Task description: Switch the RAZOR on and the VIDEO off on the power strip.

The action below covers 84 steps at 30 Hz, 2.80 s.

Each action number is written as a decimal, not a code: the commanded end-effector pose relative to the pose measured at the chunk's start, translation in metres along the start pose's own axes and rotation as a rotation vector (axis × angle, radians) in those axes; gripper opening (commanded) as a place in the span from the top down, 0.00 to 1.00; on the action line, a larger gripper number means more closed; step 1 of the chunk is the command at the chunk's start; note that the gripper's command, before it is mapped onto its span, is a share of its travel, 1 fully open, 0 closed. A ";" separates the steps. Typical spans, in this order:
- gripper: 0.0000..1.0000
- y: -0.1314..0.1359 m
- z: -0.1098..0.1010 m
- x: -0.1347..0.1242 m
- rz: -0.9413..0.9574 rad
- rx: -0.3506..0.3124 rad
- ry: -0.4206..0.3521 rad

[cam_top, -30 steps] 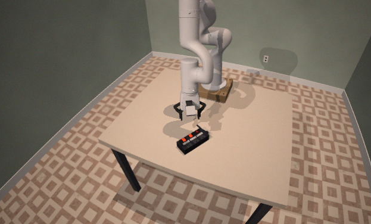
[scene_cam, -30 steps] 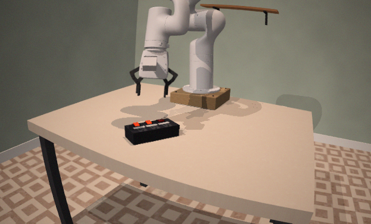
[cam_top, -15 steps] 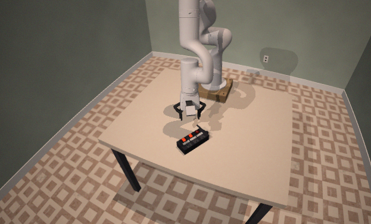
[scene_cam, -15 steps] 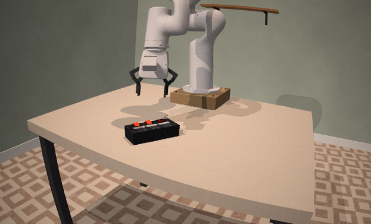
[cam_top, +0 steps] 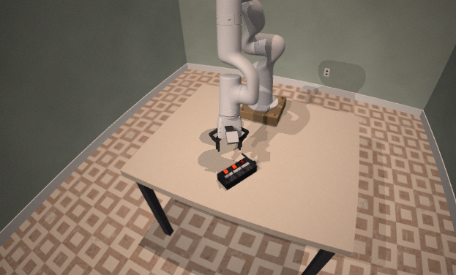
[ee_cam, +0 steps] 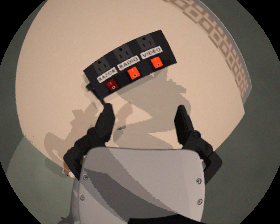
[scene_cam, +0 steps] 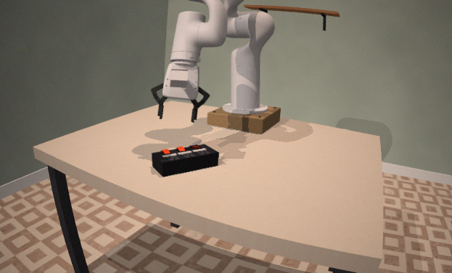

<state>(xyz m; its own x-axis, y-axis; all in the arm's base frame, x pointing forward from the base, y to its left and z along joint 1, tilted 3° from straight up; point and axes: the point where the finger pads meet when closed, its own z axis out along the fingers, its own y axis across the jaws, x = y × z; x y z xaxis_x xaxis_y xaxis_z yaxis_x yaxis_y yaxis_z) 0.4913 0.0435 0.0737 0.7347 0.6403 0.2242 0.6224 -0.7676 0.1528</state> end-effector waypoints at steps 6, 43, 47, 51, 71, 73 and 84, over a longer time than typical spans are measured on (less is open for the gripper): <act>0.00 0.006 0.003 0.004 -0.026 0.003 0.033; 0.00 -0.001 0.022 0.032 -0.278 0.155 0.306; 0.00 -0.007 0.022 0.032 -0.300 0.189 0.329; 0.00 -0.008 0.022 0.032 -0.303 0.195 0.332; 0.00 -0.008 0.022 0.032 -0.304 0.196 0.332; 0.00 -0.008 0.022 0.032 -0.304 0.196 0.332; 0.00 -0.008 0.022 0.032 -0.304 0.196 0.332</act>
<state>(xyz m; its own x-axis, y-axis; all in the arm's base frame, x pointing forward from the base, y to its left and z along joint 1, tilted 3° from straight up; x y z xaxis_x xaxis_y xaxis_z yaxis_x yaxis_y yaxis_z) 0.5148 0.0707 0.0572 0.4070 0.7666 0.4966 0.8577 -0.5078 0.0810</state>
